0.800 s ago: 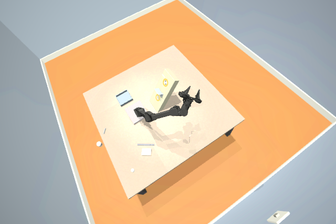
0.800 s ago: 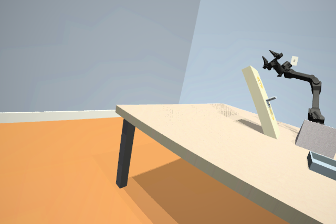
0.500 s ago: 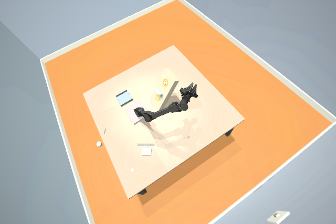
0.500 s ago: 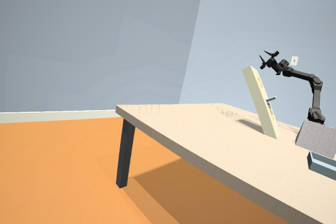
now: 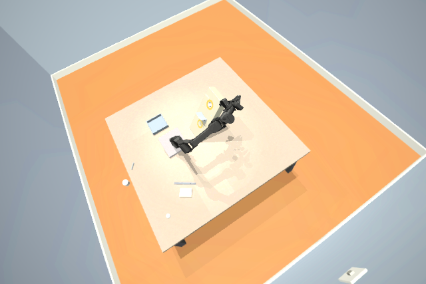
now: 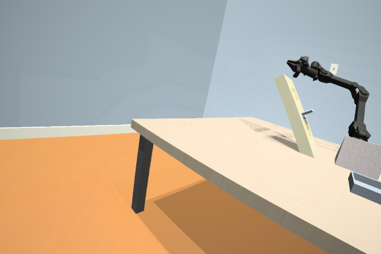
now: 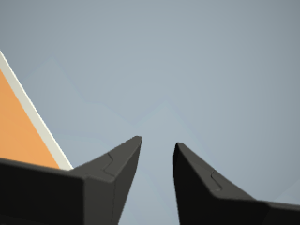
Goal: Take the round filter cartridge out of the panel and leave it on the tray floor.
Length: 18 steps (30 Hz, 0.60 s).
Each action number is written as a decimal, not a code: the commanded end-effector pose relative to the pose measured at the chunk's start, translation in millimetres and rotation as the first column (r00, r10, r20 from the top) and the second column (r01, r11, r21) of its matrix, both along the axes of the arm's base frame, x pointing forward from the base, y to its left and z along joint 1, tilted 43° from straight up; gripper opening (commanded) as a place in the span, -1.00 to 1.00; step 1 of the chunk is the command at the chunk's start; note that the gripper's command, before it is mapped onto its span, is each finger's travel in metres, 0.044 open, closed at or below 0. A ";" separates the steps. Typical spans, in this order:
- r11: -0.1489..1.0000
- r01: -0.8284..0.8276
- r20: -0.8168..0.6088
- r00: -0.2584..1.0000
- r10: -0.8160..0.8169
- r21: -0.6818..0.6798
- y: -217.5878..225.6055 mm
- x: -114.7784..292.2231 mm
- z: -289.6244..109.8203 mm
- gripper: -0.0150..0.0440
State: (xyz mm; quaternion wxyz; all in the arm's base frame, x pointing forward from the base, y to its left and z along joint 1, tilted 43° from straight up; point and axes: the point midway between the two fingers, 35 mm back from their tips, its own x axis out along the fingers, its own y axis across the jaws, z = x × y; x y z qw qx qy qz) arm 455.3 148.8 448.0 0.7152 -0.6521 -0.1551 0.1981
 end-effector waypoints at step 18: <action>0.477 0.775 -0.838 0.530 -0.131 0.416 80.0 -84.8 -186.3 -0.13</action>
